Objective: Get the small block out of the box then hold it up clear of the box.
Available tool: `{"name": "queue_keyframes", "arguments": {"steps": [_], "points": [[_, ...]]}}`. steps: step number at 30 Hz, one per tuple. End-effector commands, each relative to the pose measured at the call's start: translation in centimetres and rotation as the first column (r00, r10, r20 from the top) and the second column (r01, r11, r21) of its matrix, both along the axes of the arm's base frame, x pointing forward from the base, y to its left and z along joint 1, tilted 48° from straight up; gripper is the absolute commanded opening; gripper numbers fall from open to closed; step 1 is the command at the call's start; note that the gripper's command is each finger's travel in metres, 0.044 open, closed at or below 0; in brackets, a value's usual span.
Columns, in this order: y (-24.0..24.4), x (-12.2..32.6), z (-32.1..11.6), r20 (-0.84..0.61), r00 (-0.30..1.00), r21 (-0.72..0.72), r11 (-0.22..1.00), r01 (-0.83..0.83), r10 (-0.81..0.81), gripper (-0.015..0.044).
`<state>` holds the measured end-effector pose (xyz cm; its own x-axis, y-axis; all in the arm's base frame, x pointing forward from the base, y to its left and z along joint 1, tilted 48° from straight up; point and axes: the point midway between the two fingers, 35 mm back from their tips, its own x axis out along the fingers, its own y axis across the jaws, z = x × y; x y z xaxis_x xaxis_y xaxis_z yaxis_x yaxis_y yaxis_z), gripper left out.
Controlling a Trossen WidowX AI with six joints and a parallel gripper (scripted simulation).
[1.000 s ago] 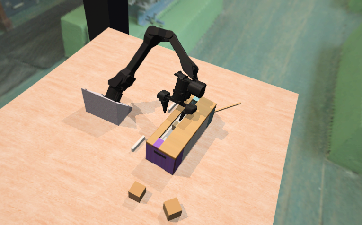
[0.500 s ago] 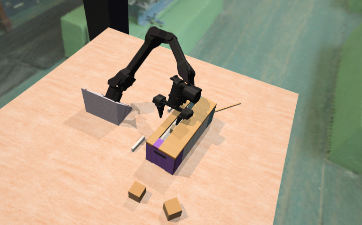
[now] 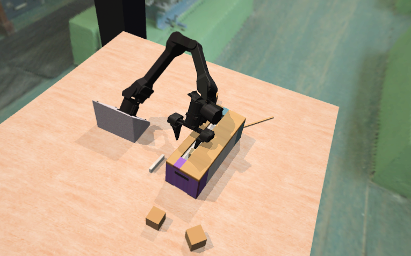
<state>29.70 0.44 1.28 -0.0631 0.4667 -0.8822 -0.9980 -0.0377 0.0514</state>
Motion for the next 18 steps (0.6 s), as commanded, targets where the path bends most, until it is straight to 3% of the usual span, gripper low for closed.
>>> {"name": "queue_keyframes", "arguments": {"steps": [1,18], "points": [[-0.7,-0.2,-1.0,-0.007,1.000,-0.002,1.000,-0.003,0.003,0.0400],[-3.9,-0.3,-4.4,-0.006,1.000,-0.005,1.000,-0.003,0.003,0.0400]]}}
